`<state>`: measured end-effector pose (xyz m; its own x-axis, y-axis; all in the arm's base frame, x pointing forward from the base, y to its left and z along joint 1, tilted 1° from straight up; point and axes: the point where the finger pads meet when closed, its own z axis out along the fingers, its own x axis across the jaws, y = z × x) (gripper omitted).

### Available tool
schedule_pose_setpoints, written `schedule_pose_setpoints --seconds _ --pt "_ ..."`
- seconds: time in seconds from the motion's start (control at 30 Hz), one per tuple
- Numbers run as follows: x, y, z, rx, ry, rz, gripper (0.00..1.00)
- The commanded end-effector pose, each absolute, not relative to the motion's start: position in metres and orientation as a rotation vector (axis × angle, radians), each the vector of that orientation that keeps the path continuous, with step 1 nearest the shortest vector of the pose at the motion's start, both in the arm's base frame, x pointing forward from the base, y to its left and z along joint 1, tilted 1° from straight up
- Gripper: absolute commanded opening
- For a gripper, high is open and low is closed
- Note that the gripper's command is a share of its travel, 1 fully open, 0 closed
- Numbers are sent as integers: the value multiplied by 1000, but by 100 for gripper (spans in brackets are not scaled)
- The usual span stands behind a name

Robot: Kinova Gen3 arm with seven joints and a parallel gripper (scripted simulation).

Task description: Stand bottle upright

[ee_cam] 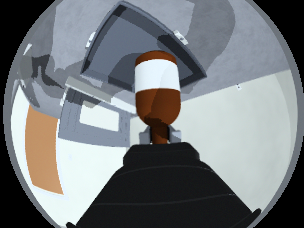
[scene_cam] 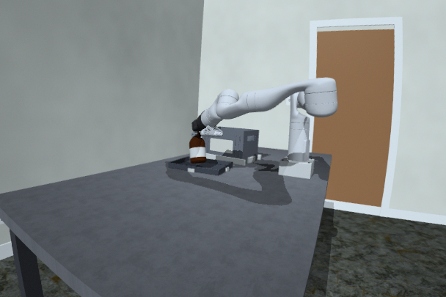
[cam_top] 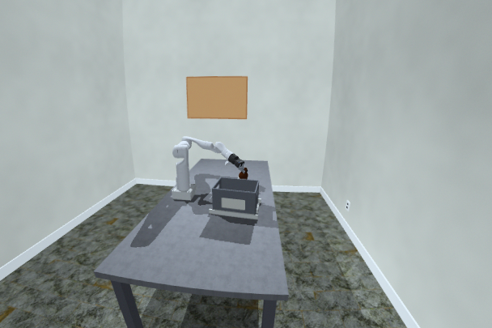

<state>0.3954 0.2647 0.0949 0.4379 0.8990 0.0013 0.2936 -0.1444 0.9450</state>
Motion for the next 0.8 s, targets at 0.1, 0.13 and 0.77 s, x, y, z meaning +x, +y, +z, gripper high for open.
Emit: schedule_pose_setpoints --seconds 0.1,0.13,0.77 --pt "396 264 92 1673 1047 748 0" --pt "396 264 91 1673 1047 748 0" --pt "396 264 83 1673 1047 748 0"
